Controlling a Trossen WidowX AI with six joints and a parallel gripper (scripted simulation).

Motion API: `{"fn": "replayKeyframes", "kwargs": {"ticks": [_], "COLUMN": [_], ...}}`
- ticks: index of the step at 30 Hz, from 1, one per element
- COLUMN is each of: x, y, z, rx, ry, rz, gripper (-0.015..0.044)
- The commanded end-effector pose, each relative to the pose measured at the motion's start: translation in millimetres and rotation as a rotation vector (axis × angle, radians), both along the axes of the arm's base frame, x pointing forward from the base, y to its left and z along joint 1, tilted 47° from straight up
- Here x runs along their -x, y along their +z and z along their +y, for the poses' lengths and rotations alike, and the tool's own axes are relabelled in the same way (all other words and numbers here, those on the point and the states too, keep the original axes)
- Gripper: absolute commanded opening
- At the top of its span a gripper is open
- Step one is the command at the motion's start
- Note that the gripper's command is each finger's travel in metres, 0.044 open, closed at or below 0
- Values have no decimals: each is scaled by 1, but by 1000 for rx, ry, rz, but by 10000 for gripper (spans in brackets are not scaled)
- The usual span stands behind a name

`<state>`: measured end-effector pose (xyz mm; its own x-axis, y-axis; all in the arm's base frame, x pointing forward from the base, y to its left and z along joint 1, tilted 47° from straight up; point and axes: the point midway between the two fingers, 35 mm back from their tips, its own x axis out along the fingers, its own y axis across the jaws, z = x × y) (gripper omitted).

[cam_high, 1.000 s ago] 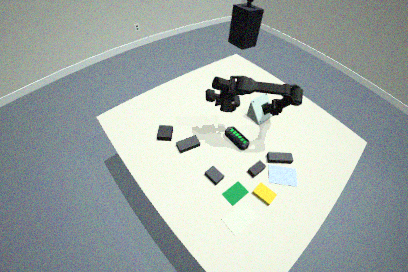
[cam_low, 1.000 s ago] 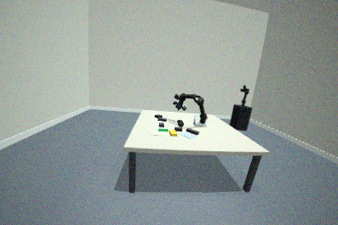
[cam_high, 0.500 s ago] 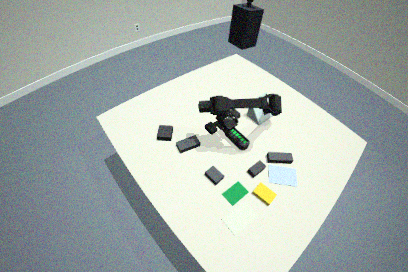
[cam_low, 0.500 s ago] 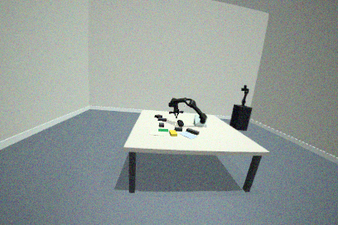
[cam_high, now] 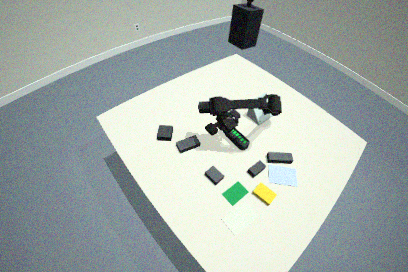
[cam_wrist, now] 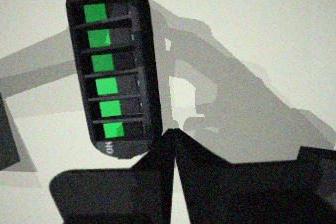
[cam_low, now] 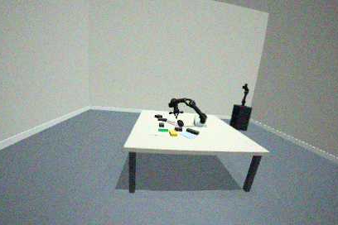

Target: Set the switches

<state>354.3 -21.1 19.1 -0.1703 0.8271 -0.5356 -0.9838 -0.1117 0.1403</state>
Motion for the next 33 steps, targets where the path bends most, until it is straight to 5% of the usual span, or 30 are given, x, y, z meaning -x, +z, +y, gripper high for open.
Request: {"fn": "replayKeyframes", "kwargs": {"ticks": [1,33], "x": [3,96], "y": [9,75], "z": [3,58], "rx": [15,165], "ry": [-14,-246], "rz": [-13,-289], "gripper": [0,0]}}
